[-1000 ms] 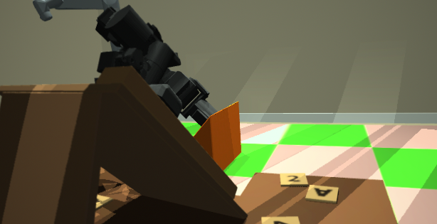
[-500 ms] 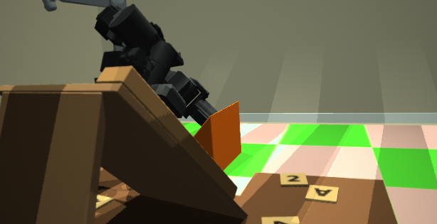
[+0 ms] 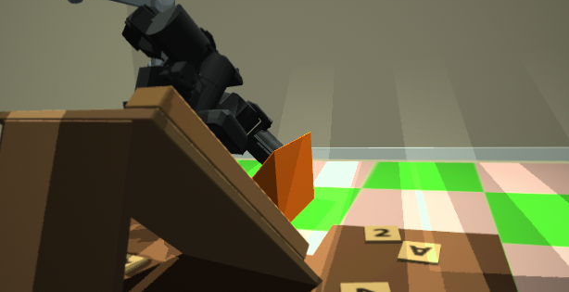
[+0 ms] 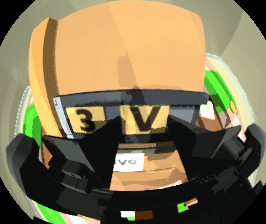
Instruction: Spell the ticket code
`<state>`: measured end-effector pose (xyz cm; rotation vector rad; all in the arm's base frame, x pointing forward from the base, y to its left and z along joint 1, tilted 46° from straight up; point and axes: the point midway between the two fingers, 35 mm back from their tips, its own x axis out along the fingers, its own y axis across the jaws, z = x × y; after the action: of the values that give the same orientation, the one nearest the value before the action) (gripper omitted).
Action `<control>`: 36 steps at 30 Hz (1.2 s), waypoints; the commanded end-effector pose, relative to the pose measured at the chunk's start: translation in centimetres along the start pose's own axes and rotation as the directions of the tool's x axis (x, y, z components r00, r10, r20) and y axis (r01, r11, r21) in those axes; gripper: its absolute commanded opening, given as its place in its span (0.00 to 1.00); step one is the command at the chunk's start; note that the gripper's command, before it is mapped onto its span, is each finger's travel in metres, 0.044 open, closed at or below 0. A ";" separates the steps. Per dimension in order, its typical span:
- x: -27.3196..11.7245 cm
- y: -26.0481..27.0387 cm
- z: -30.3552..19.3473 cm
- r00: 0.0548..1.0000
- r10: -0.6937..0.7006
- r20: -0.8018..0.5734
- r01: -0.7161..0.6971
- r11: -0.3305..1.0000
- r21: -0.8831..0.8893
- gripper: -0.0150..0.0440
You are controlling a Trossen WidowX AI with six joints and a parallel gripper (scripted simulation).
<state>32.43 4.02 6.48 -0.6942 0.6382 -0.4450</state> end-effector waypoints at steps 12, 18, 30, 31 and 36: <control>0.1 0.9 -0.1 1.000 -0.002 -0.003 0.002 1.000 0.001 0.25; 0.1 1.1 -0.1 1.000 -0.002 -0.003 0.002 1.000 0.001 0.25; -0.2 1.0 0.0 1.000 -0.002 -0.002 0.002 1.000 0.001 0.70; -0.4 1.0 0.0 1.000 -0.002 -0.003 0.002 1.000 0.001 0.74; -0.8 1.0 0.1 1.000 -0.002 -0.003 0.002 1.000 0.001 0.75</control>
<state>32.21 4.79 5.81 -0.6995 0.6505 -0.4511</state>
